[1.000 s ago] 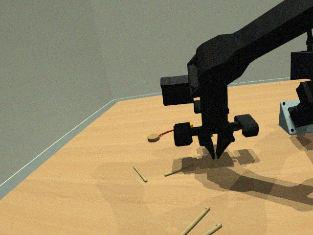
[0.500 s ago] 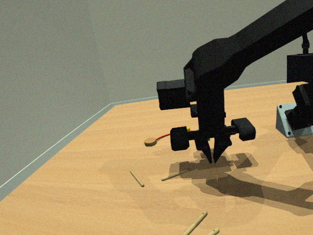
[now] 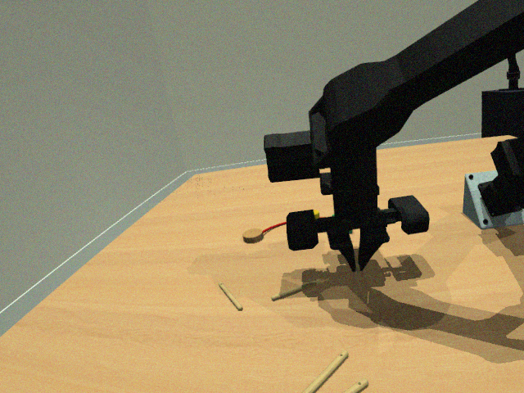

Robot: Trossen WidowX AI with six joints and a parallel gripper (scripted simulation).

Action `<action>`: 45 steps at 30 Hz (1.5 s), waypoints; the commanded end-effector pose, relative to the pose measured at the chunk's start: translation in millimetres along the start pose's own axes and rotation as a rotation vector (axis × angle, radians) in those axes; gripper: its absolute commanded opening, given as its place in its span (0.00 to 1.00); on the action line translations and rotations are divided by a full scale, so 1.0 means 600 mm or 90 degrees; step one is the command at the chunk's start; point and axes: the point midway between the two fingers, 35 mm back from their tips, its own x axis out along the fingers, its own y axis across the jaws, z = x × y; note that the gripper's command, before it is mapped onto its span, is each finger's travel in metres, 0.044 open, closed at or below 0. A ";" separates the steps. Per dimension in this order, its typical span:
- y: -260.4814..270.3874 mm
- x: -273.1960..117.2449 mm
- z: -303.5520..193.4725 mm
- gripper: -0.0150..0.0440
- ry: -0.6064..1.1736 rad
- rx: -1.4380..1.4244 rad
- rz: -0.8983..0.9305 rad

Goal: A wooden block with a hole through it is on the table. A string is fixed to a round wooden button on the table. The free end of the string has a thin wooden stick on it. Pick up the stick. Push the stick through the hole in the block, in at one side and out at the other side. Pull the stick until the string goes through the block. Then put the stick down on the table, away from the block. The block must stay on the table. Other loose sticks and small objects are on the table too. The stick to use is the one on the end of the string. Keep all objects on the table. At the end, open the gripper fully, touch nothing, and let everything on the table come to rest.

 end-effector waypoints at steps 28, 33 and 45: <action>-0.002 0.003 -0.003 0.25 0.005 0.001 -0.003; -0.002 0.003 -0.003 0.25 0.005 0.001 -0.003; 0.000 0.000 0.000 0.43 0.000 0.000 0.000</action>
